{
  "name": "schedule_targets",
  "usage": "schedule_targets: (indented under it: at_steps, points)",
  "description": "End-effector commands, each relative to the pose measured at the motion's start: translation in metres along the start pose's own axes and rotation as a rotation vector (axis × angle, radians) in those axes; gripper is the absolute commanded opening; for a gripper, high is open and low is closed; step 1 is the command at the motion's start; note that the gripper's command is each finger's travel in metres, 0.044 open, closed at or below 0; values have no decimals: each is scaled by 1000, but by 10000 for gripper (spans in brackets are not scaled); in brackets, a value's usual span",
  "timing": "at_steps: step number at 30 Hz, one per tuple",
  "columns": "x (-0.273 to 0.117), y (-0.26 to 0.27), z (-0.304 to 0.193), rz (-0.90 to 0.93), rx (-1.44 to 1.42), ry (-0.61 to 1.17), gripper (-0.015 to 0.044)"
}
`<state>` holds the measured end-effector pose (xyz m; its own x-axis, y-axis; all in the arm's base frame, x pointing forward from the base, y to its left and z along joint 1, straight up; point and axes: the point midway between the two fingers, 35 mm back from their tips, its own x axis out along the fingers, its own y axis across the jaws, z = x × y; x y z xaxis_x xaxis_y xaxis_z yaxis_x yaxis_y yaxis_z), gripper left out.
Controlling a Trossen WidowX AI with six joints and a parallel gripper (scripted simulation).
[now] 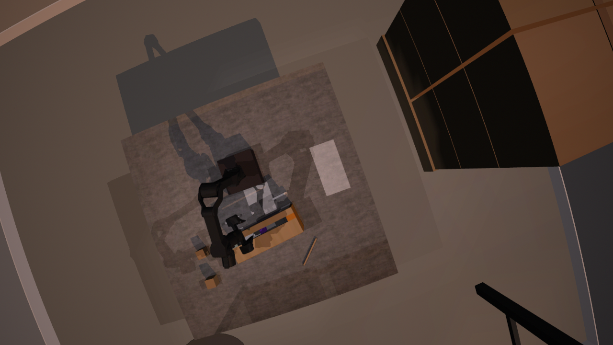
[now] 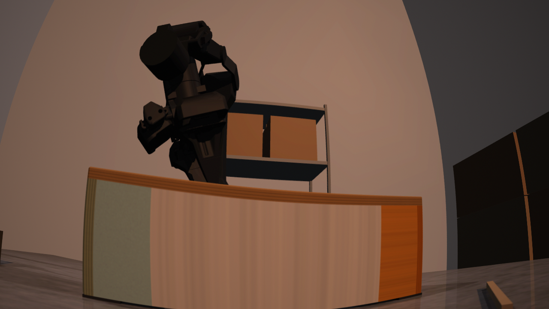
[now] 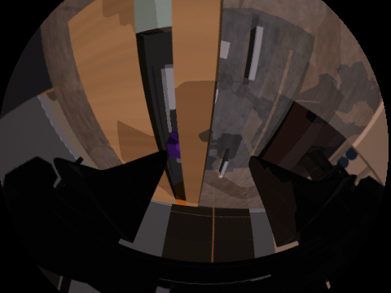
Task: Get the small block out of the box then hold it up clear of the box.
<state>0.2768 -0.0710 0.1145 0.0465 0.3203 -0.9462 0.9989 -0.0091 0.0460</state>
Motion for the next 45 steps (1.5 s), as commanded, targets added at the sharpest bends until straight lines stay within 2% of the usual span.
schedule_targets:
  at_steps: [1,36,45]
  points:
    - [11,-3,2,-18,5,5,400]
    - [66,-4,15,-18,5,6,400]
    - [63,0,9,-5,-6,1,400]
